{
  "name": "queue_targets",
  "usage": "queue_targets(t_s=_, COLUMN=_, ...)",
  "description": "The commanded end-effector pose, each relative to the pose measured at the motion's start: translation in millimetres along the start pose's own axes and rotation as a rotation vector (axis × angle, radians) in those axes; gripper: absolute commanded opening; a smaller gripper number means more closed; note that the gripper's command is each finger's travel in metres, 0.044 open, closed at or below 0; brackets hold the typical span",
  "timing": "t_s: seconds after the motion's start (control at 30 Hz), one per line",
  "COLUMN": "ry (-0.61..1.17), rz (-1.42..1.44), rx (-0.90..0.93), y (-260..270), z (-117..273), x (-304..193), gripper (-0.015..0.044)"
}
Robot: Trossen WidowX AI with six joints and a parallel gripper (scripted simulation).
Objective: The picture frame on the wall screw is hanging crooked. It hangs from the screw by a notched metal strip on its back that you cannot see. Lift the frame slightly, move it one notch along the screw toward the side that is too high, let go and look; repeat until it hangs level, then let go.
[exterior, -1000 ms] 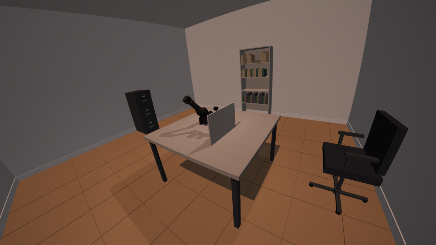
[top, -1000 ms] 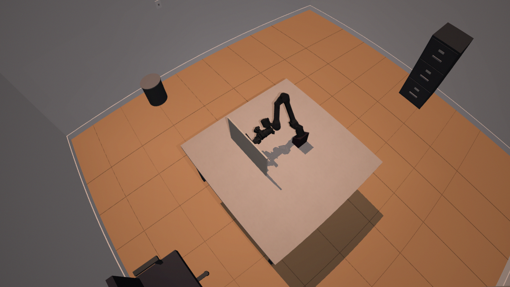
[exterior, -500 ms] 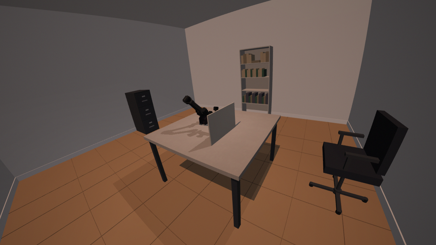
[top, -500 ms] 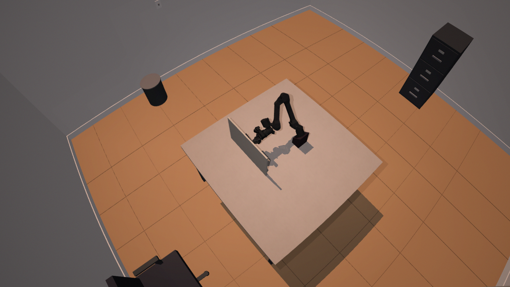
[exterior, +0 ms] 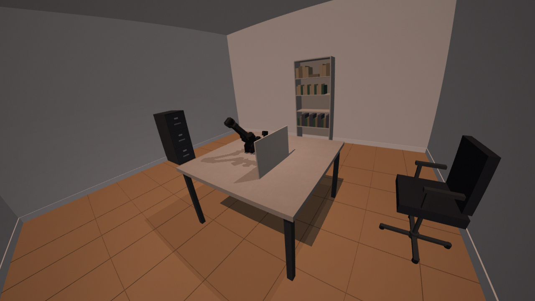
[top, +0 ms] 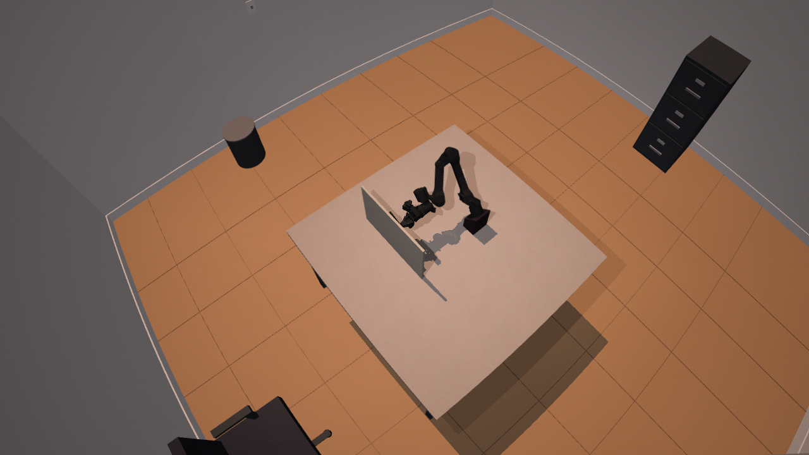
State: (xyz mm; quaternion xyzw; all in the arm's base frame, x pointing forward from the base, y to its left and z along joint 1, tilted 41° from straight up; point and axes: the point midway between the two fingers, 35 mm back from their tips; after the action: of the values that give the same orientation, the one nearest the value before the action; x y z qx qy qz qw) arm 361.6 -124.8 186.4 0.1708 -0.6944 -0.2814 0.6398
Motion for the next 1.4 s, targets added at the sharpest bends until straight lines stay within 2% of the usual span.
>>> queue_targets(t_s=0.0, ry=-0.004, rz=-0.003, rx=-0.004, y=-1, z=0, x=1, gripper=0.0)
queue_targets(t_s=1.37, ry=-0.004, rz=-0.003, rx=-0.004, y=9, z=0, x=-1, gripper=0.0)
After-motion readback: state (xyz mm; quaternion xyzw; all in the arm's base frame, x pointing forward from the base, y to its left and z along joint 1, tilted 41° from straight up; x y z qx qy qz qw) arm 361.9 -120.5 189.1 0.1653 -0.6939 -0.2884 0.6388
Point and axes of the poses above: the point midway between the two fingers, 35 mm back from their tips, its own z axis back along the fingers, its own y axis across the jaws, x = y × z, and after that the axes turned 7 degrees about -z, right-handed
